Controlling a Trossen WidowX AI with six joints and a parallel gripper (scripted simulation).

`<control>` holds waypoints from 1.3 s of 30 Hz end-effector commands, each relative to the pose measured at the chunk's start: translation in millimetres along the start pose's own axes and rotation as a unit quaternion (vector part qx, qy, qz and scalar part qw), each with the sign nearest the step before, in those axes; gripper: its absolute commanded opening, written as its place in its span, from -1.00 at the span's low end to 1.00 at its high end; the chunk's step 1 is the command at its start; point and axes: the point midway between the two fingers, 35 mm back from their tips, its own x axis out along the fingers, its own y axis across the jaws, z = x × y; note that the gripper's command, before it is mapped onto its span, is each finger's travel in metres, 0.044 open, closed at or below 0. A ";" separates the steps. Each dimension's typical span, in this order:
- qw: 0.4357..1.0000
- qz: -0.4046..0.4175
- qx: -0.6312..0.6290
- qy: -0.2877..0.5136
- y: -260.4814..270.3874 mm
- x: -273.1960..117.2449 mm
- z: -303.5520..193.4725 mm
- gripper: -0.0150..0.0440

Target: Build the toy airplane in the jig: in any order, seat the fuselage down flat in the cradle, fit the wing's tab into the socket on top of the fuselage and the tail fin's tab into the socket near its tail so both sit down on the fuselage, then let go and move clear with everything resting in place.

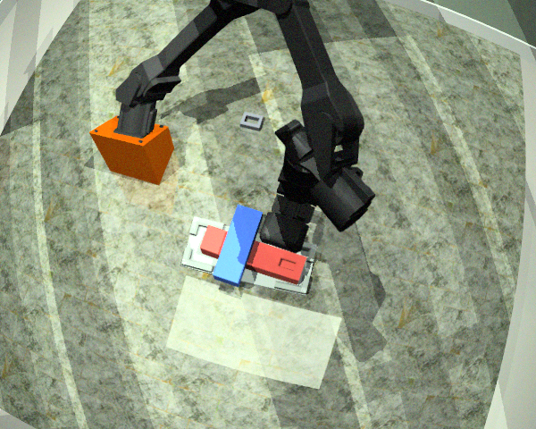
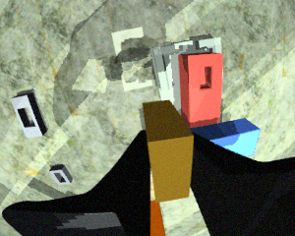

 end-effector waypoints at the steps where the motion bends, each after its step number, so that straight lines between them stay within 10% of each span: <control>1: 1.000 -0.001 -0.002 0.001 -12.7 4.4 3.0 -0.49; 39: 1.000 0.004 -0.011 -0.002 -71.8 28.7 14.0 -0.27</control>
